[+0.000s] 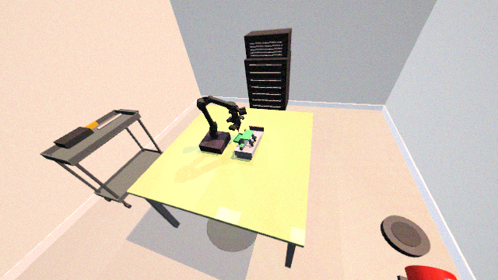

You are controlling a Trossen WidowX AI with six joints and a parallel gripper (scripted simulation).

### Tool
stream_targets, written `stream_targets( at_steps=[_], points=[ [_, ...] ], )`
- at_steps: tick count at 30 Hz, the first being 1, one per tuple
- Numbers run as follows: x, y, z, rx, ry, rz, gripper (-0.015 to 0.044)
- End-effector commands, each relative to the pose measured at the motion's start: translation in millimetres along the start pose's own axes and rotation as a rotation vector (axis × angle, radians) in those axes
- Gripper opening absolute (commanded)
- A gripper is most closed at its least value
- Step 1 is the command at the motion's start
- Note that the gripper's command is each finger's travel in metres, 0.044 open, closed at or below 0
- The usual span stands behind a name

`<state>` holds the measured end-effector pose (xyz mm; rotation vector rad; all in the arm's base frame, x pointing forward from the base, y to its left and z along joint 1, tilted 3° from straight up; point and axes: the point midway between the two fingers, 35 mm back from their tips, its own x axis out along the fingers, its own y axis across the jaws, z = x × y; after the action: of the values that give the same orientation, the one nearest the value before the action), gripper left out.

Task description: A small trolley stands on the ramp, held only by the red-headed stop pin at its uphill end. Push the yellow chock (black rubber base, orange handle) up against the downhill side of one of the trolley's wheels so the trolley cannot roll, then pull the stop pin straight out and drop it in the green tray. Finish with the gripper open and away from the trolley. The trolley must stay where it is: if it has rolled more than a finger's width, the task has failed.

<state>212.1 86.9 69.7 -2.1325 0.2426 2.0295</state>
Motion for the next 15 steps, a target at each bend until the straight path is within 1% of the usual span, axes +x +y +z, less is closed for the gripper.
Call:
stream_targets(
  at_steps=[1, 6, 15],
  points=[
    [8.6, -2.3, 0.1, -0.003, 0.004, -0.069, 0.0],
    [25.5, -8.0, 0.1, -0.004, 0.007, -0.112, 0.0],
    [50.3, -20.8, -0.2, -0.004, 0.007, -0.116, 0.0]
  ],
)
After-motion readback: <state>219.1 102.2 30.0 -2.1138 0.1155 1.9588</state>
